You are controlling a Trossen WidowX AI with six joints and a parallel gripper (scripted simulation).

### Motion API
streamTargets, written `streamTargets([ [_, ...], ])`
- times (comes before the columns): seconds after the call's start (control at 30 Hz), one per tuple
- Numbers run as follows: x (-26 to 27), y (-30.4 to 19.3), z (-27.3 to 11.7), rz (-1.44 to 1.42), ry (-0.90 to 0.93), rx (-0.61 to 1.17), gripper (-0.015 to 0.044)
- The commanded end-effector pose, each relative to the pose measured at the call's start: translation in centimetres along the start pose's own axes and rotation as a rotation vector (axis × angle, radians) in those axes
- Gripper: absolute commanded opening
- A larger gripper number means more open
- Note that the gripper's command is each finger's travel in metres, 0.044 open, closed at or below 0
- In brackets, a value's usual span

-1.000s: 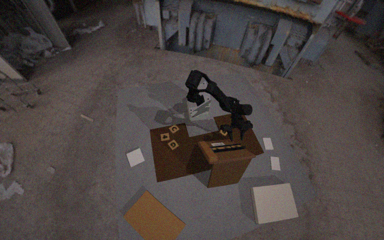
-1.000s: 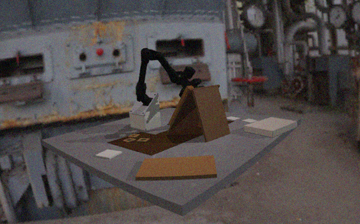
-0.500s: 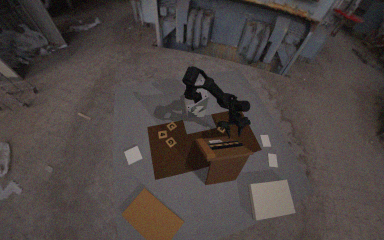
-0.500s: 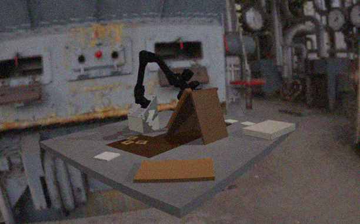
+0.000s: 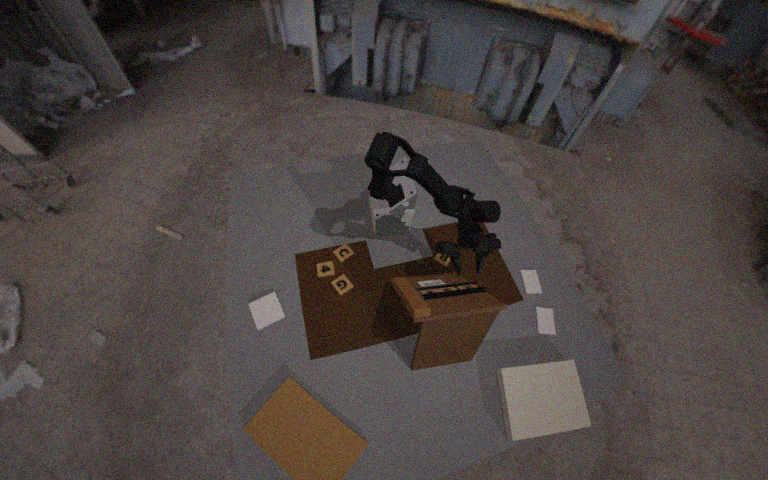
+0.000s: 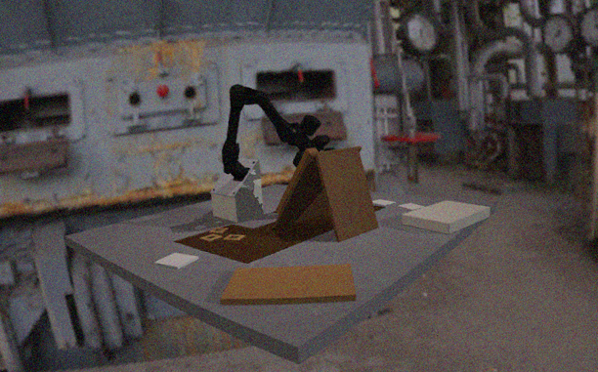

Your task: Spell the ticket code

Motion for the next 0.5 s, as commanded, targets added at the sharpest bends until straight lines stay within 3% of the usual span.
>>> streamTargets([
  [0.0, -0.03, 0.27, -0.16, 0.013, -0.001, -0.006, 0.0295],
  [0.47, -0.04, 0.34, -0.27, 0.013, -0.001, -0.005, 0.0295],
])
Point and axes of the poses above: the point midway between the two fingers, 35 mm back from their tips, its own z axis out along the fingers, its own x axis across the jaws, y = z × x, the point moved 4 cm from there along -z, back along the fingers, and after that the axes turned 8 degrees about z, right-handed, at the moved point
